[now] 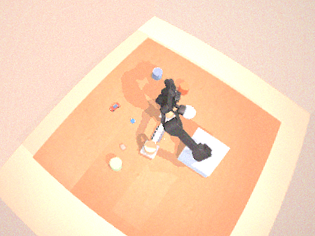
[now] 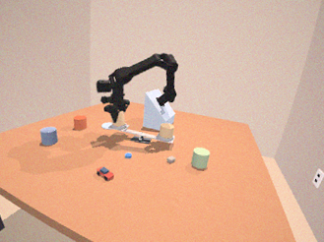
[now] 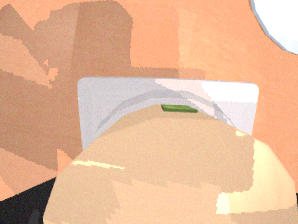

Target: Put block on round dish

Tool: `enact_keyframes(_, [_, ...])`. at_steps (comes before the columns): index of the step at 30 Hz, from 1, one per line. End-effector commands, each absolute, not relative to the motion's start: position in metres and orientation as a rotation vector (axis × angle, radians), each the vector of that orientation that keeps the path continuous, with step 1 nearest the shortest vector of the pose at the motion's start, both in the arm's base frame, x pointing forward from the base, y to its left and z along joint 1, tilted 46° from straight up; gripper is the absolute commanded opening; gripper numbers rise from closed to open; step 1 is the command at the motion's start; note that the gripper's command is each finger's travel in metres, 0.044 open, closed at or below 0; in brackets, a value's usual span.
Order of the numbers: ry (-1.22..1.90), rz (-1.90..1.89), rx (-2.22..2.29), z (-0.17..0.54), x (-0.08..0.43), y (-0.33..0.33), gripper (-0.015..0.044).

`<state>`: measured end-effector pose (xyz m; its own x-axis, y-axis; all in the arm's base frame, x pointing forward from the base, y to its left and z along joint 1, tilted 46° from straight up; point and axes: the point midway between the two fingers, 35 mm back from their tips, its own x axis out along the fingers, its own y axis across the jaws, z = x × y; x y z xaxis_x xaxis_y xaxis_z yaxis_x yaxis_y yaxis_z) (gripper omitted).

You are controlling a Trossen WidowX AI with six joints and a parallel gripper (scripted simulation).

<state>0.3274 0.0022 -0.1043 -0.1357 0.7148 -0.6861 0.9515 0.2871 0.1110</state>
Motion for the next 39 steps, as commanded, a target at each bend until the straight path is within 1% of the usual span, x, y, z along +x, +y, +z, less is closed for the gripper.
enact_keyframes(1, [1.886,-0.469,1.478,-0.099,0.334,-0.009,0.0000])
enact_keyframes(39, [1.886,-0.470,1.477,-0.065,0.338,-0.044,0.0000])
